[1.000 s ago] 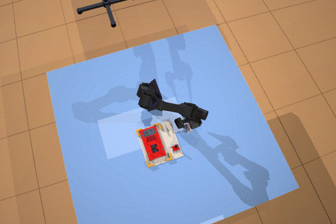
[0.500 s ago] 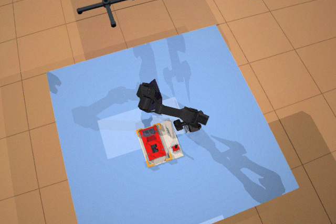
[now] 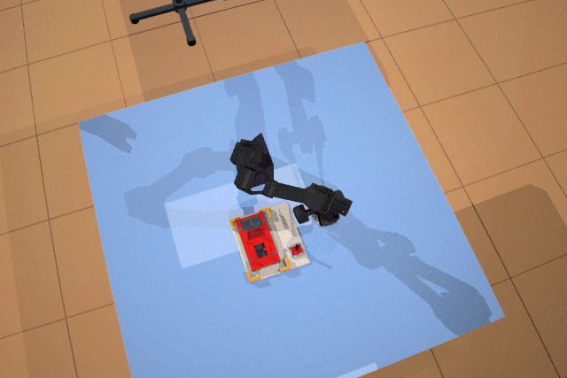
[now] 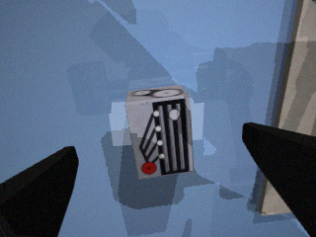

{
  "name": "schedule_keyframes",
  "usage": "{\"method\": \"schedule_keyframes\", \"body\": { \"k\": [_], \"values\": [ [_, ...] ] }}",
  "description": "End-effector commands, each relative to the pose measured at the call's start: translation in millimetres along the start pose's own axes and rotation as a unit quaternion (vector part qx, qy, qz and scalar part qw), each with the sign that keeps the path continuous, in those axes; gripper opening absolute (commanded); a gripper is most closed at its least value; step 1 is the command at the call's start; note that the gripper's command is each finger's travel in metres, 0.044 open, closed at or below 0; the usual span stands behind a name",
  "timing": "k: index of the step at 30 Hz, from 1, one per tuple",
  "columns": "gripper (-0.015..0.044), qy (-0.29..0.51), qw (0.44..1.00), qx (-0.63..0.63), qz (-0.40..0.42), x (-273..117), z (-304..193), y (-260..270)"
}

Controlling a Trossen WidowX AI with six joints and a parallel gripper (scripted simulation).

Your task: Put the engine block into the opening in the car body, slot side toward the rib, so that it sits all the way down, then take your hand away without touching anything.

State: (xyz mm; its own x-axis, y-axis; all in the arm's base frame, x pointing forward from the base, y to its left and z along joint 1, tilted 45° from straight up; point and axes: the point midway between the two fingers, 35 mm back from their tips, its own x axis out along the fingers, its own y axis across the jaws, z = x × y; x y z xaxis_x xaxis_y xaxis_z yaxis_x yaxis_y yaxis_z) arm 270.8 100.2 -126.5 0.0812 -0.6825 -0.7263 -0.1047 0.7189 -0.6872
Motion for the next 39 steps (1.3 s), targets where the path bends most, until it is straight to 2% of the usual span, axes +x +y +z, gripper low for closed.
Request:
{"method": "schedule_keyframes", "body": {
  "k": [1,8,19,26,30,39],
  "values": [
    [0.044,0.003,1.0,-0.005,-0.006,10.2,-3.3,-1.1],
    [0.044,0.003,1.0,-0.005,-0.006,18.9,-3.6,-1.4],
    [0.0151,0.003,1.0,-0.005,-0.006,18.9,-3.6,-1.4],
    [0.0105,0.003,1.0,-0.005,-0.006,18.9,-3.6,-1.4],
    [0.0,0.003,1.0,-0.005,-0.006,14.7,-2.8,-0.9],
    [0.0,0.002,1.0,-0.006,-0.003,-12.0,1.5,2.2]
  ]
}}
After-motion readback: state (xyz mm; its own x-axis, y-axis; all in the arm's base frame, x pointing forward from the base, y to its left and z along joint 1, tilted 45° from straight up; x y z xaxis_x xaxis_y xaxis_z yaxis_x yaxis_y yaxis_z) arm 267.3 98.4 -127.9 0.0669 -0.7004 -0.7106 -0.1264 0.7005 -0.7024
